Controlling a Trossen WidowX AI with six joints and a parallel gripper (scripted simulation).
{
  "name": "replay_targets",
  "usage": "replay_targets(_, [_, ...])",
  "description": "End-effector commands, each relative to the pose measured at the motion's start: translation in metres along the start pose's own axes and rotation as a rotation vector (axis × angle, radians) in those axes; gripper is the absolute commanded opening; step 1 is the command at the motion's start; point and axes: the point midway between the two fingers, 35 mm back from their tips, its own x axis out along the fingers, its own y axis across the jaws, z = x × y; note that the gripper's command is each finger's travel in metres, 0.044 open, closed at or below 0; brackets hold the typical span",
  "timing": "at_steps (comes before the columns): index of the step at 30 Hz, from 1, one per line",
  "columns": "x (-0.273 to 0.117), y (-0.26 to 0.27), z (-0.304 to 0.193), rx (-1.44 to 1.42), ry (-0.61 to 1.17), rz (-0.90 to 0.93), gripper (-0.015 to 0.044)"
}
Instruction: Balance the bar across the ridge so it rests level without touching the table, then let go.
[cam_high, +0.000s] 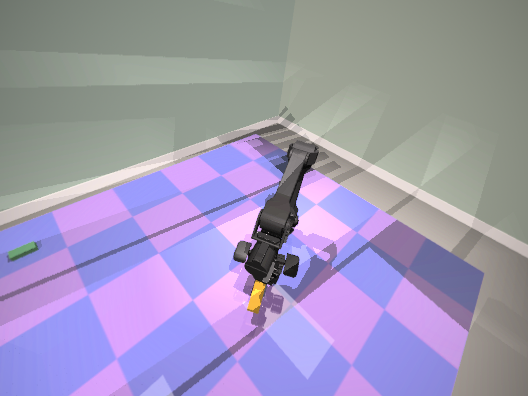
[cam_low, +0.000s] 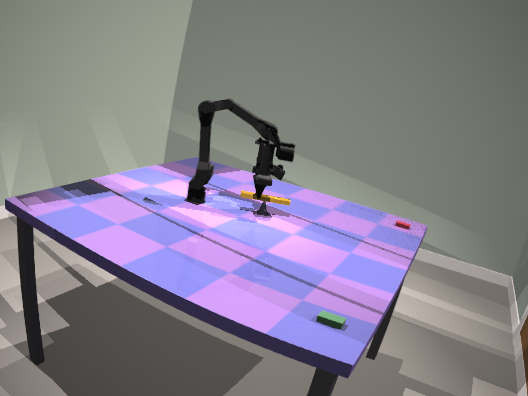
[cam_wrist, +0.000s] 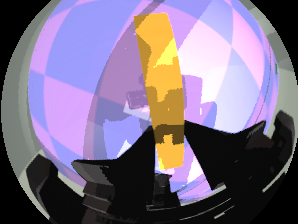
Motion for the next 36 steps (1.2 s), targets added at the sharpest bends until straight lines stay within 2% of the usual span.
replay_targets(1, [-0.0003,-0.0001,0.0000,-0.001,0.000,-0.001,0.0000])
replay_targets(36, [0.0027,-0.0001,0.0001,-0.001,0.000,-0.001,0.0000])
